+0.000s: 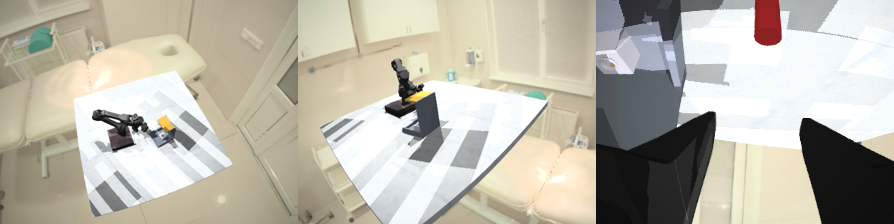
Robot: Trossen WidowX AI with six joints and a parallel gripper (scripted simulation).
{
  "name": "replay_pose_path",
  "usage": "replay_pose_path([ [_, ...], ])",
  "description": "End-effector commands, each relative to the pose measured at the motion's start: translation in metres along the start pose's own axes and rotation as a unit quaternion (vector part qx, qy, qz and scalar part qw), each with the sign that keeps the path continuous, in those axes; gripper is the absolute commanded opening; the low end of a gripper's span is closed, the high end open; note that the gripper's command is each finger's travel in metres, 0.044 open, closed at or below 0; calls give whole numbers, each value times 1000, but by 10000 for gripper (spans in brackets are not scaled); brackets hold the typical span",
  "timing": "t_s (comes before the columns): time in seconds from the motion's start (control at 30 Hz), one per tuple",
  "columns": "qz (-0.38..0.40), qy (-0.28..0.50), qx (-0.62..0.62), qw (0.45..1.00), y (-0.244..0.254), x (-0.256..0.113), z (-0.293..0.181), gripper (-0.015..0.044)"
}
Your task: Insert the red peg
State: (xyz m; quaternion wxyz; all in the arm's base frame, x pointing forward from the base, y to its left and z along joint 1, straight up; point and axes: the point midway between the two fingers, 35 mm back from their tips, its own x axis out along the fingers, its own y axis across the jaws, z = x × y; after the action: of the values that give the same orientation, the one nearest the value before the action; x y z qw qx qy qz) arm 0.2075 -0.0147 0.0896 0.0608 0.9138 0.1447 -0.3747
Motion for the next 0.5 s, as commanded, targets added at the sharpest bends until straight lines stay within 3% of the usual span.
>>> replay_pose_path([
  [0.0,-3,0,-2,1000,0,2,1,220],
  [0.47,-3,0,-2,1000,3,19,14,220],
])
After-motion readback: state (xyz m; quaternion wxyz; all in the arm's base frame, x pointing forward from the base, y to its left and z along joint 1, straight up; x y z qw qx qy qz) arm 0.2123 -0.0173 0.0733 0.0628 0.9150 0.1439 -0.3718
